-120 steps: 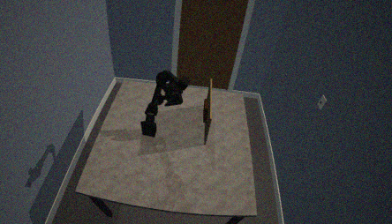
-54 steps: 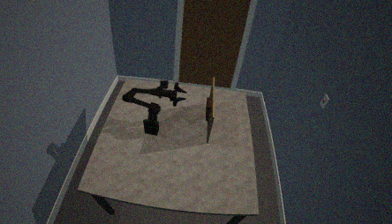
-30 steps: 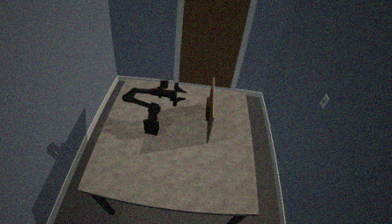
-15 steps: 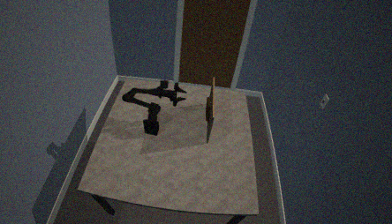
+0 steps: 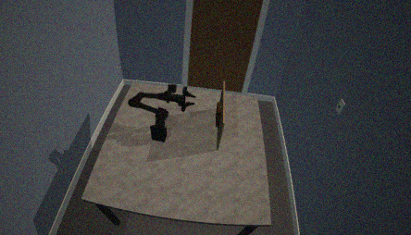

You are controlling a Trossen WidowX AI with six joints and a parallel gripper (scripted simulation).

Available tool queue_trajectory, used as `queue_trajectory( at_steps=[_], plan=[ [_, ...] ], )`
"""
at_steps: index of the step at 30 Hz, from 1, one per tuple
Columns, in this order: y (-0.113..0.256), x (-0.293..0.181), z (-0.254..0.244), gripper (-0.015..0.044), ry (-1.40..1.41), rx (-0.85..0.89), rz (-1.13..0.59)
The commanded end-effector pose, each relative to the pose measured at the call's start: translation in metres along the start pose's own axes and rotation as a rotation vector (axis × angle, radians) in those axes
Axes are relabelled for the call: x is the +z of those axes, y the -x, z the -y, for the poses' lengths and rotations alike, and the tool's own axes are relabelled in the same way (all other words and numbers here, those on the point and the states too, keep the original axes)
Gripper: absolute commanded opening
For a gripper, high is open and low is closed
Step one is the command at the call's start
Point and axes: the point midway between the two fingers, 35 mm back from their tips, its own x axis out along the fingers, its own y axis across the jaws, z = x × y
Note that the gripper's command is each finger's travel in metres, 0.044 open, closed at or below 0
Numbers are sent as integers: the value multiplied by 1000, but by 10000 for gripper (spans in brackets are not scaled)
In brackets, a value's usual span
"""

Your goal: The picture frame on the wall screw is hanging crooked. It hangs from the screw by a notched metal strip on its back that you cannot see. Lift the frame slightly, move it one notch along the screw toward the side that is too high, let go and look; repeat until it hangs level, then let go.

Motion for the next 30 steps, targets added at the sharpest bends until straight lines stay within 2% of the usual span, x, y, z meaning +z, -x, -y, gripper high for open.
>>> queue_trajectory(
  at_steps=[1,24,30],
  plan=[
    [0,-1,0,260,-5,-1,-6],
    [-1,0,0,260,0,0,0],
    [-31,-10,15,260,-2,1,-3]
  ],
)
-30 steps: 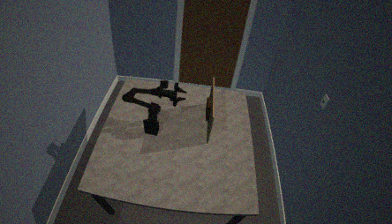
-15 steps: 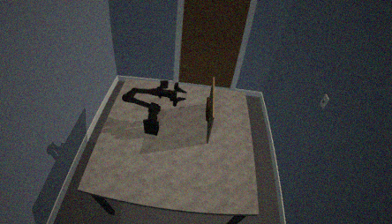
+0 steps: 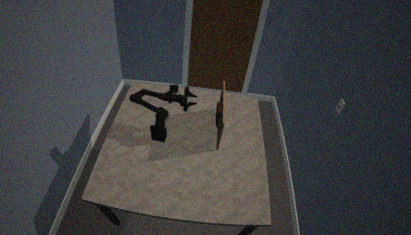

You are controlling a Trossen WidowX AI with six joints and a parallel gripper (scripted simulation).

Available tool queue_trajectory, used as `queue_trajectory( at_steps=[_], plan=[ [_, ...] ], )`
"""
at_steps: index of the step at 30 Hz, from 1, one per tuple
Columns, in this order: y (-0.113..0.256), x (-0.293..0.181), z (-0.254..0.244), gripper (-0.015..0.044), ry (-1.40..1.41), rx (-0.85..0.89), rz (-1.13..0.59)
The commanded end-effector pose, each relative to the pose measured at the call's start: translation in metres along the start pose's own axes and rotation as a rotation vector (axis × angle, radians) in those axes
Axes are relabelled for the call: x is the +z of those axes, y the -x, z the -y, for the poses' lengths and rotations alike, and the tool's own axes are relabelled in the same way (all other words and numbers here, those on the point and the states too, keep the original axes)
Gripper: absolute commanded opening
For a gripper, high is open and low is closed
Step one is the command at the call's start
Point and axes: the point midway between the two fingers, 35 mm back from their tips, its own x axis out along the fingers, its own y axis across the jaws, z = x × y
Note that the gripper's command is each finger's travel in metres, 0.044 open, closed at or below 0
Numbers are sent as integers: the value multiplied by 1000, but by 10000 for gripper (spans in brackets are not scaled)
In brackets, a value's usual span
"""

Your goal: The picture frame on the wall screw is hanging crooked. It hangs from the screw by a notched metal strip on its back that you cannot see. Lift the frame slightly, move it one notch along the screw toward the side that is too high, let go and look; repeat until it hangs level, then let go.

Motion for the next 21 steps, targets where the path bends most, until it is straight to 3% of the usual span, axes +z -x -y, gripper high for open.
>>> queue_trajectory(
  at_steps=[1,8,21],
  plan=[
    [-21,-3,16,260,7,-13,1],
    [-52,1,40,260,6,-13,-2],
    [-53,2,40,260,6,-13,-2]
  ],
)
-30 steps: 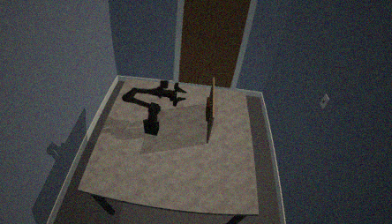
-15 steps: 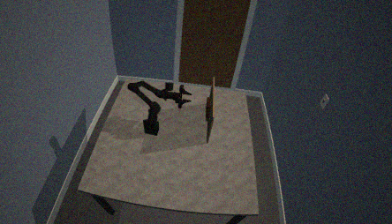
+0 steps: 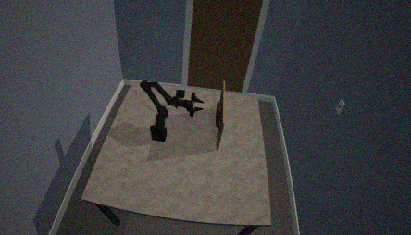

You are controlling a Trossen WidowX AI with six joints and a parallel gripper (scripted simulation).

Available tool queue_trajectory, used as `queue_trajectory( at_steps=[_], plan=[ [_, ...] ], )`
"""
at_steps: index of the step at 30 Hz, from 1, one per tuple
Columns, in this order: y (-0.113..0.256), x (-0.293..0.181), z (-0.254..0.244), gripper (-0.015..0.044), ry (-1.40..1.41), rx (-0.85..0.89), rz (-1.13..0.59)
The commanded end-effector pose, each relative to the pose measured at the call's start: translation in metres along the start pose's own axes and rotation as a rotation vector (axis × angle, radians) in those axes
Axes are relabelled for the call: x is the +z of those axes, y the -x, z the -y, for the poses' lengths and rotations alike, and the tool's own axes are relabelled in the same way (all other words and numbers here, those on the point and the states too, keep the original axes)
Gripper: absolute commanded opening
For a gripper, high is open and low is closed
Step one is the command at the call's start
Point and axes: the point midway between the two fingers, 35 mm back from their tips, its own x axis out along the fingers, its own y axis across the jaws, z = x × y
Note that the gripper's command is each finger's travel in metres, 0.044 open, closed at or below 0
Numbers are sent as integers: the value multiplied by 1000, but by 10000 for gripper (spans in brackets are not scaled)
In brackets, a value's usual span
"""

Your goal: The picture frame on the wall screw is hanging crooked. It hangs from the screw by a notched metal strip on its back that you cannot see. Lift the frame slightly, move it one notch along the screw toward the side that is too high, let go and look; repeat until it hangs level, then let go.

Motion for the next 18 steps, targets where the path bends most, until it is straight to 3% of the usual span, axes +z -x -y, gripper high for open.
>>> queue_trajectory(
  at_steps=[1,6,14,18],
  plan=[
    [-1,0,1,260,-3,-4,-5],
    [-12,-3,0,260,-3,-3,-5],
    [-74,-2,0,260,-2,0,-7],
    [-80,-1,1,260,-2,0,-7]
  ],
)
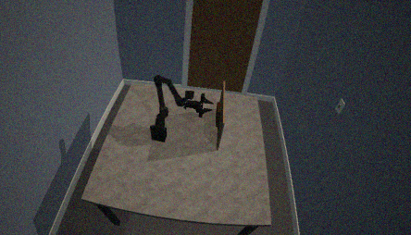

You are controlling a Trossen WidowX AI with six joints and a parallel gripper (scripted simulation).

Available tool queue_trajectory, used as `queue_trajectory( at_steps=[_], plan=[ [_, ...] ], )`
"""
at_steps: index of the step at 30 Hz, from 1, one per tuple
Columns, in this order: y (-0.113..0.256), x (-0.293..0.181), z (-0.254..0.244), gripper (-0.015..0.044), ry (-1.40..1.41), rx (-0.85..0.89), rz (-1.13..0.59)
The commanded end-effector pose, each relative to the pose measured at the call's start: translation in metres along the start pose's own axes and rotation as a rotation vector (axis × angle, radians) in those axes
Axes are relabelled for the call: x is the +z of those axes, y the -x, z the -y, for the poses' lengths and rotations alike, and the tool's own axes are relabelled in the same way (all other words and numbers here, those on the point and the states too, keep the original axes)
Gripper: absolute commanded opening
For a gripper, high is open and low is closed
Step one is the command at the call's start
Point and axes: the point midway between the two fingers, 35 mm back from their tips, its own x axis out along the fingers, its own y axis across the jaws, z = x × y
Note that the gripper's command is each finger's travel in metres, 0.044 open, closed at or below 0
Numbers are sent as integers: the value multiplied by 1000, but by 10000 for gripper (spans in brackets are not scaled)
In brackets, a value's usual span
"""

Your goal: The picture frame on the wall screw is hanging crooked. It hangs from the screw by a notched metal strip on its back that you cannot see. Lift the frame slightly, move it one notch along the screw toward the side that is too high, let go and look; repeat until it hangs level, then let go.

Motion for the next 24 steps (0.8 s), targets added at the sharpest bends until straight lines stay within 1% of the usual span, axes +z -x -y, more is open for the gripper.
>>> queue_trajectory(
  at_steps=[1,17,24],
  plan=[
    [-10,0,1,260,-5,1,-9],
    [-11,0,1,260,-5,1,-9],
    [-19,0,1,260,-5,1,-9]
  ],
)
